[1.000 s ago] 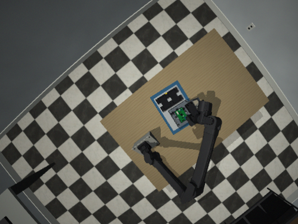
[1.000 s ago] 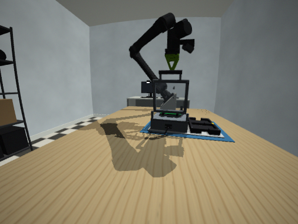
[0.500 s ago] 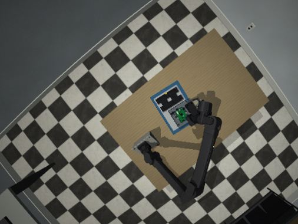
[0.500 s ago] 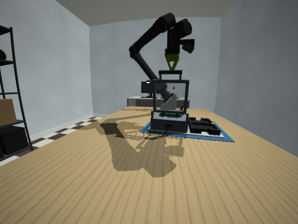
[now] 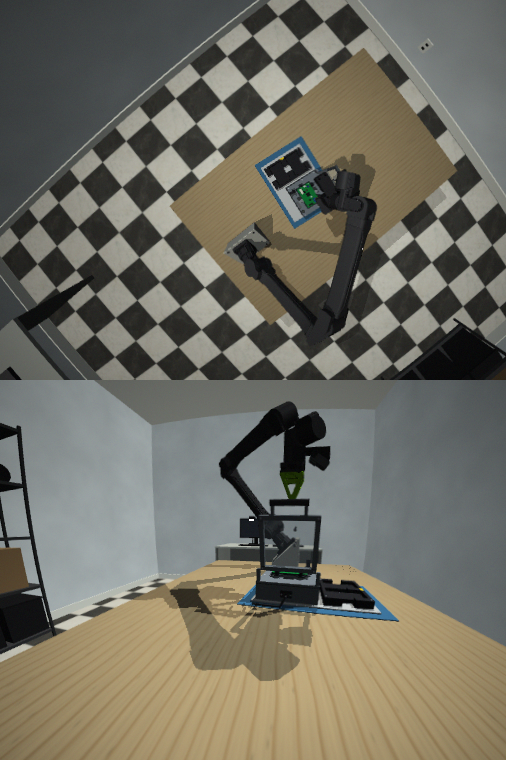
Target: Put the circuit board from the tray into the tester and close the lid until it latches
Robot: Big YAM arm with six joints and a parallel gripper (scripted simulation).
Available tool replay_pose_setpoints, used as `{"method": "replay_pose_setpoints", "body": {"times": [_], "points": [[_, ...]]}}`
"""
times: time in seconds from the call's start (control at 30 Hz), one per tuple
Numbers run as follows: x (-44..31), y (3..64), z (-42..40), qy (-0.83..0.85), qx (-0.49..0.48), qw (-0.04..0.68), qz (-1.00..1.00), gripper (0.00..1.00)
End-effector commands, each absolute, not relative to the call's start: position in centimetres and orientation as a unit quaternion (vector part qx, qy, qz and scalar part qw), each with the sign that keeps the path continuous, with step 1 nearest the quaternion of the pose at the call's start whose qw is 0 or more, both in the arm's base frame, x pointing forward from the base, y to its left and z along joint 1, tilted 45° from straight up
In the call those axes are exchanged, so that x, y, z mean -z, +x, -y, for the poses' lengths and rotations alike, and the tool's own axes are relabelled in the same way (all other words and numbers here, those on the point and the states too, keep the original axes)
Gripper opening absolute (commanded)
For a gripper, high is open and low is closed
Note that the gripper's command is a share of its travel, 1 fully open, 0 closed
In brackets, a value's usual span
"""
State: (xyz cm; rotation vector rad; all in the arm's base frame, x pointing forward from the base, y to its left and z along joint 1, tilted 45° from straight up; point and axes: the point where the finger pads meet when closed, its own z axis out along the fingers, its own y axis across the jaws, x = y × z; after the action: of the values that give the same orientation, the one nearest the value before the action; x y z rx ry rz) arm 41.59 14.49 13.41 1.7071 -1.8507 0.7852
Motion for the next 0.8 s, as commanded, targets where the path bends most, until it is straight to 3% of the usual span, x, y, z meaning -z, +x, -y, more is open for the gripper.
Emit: {"method": "replay_pose_setpoints", "body": {"times": [0.0,0.77], "points": [[-14.9,42.6,-17.2,0.635,-0.296,0.221,0.678,0.48],[-15.5,52.0,-15.1,0.629,-0.293,0.233,0.681,0.48]]}}
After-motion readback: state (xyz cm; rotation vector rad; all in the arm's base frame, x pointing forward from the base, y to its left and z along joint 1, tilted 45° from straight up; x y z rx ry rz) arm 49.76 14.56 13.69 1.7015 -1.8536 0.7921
